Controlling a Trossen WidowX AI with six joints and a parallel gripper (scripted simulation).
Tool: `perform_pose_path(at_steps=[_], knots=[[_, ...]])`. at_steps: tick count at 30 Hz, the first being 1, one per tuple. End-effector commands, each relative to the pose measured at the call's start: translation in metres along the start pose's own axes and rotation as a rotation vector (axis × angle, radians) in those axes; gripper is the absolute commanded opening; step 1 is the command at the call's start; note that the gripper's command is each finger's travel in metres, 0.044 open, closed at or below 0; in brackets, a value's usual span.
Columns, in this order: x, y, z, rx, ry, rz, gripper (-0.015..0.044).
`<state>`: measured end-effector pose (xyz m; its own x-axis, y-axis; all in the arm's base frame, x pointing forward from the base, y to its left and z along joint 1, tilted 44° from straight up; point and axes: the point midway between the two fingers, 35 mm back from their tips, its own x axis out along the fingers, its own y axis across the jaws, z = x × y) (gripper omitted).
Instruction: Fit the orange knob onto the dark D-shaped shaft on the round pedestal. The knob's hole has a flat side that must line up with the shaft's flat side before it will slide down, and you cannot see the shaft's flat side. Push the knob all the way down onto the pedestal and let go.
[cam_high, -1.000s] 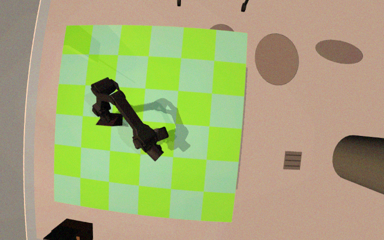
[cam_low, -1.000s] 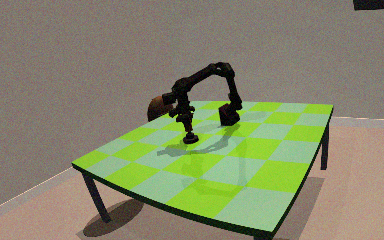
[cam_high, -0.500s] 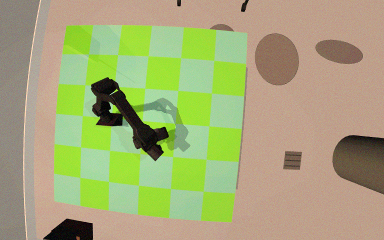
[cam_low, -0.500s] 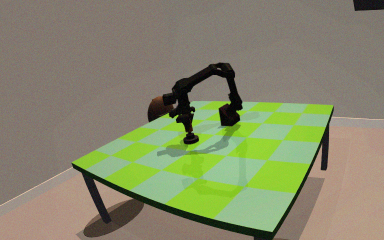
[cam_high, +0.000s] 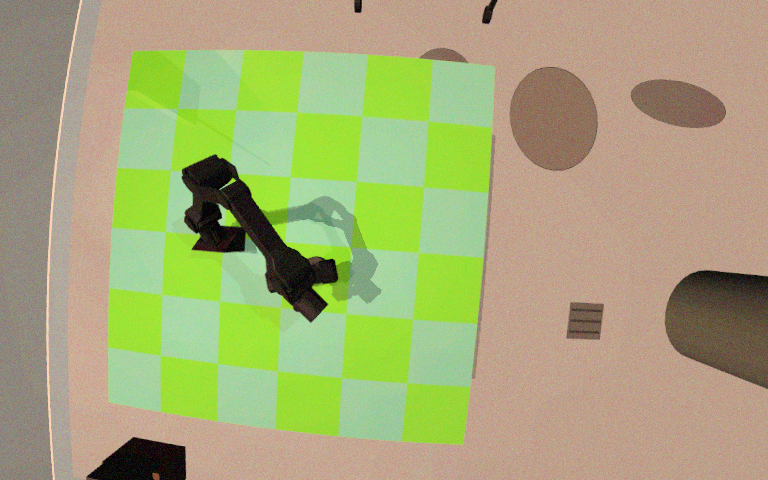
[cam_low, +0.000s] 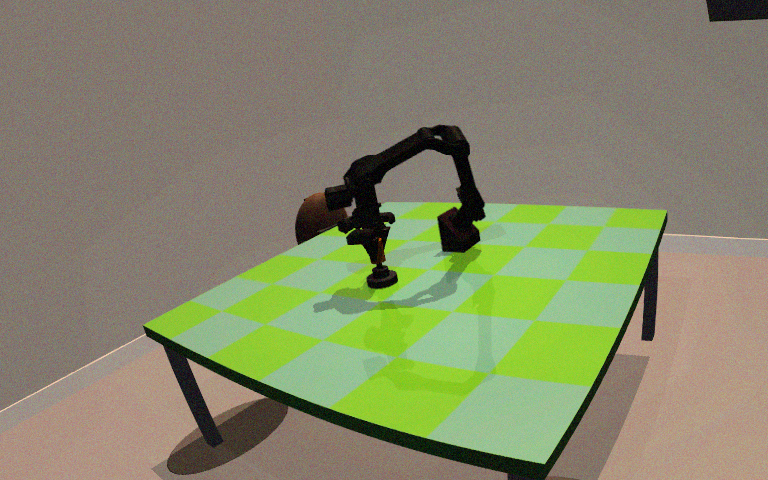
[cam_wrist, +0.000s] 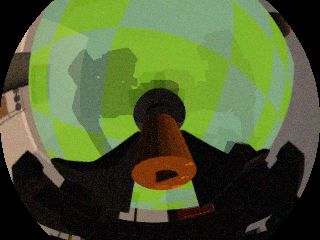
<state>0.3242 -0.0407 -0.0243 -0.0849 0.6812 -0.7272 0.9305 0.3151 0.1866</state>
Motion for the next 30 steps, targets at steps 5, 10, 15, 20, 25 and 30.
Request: perform_pose_path(at_steps=[5,10,15,20,25,30], knots=[[0.0025,-0.0004,0.0001,0.021,-0.001,0.005,0.0],[0.003,0.0001,-0.0001,0.021,-0.001,0.005,0.0],[-0.0001,0.0003,-0.0006,0.021,-0.001,0.005,0.0],[-0.0018,0.001,-0.0009,0.046,-0.001,0.005,0.0],[-0.0022,0.0011,-0.0003,0.22,-0.001,0.005,0.0],[-0.0007,0.0,-0.0001,0.23,-0.001,0.005,0.0]])
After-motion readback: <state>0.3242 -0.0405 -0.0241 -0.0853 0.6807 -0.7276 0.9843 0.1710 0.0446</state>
